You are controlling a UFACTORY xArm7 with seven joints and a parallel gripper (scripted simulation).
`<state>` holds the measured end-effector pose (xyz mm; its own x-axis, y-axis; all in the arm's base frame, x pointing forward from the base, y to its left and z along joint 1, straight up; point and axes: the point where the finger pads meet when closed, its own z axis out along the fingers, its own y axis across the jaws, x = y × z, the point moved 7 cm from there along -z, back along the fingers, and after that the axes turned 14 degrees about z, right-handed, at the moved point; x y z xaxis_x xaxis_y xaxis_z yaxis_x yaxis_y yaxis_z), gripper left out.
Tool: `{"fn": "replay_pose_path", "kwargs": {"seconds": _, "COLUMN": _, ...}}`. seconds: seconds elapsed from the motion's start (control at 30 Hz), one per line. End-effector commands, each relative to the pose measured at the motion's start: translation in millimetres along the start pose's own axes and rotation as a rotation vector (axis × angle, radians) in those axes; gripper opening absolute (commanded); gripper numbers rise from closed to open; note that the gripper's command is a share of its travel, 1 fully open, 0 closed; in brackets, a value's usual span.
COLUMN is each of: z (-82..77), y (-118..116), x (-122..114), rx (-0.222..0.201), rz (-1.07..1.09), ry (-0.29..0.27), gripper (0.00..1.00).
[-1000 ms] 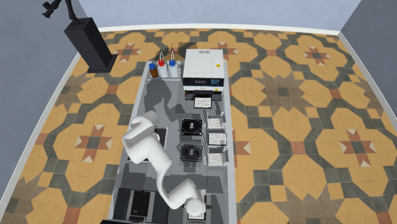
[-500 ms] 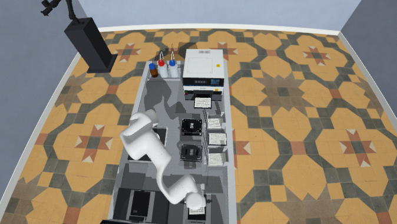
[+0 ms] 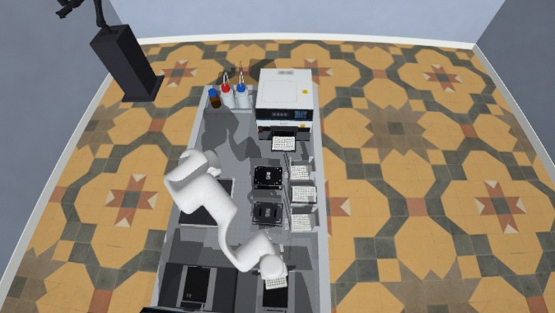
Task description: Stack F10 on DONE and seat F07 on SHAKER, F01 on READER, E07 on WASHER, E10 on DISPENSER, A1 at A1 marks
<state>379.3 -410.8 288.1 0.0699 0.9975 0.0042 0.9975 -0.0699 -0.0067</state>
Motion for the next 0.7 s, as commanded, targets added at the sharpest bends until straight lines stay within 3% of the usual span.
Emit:
{"fn": "replay_pose_path", "kwargs": {"seconds": 0.0, "z": -2.3, "y": -1.7, "x": 15.5, "rx": -0.005, "rz": -0.052, "ry": -0.005, "gripper": 0.00}}
{"fn": "replay_pose_path", "kwargs": {"seconds": 0.67, "z": -2.0, "y": -8.9, "x": 70.7, "rx": -0.005, "rz": -0.198, "ry": -0.005, "gripper": 0.00}}
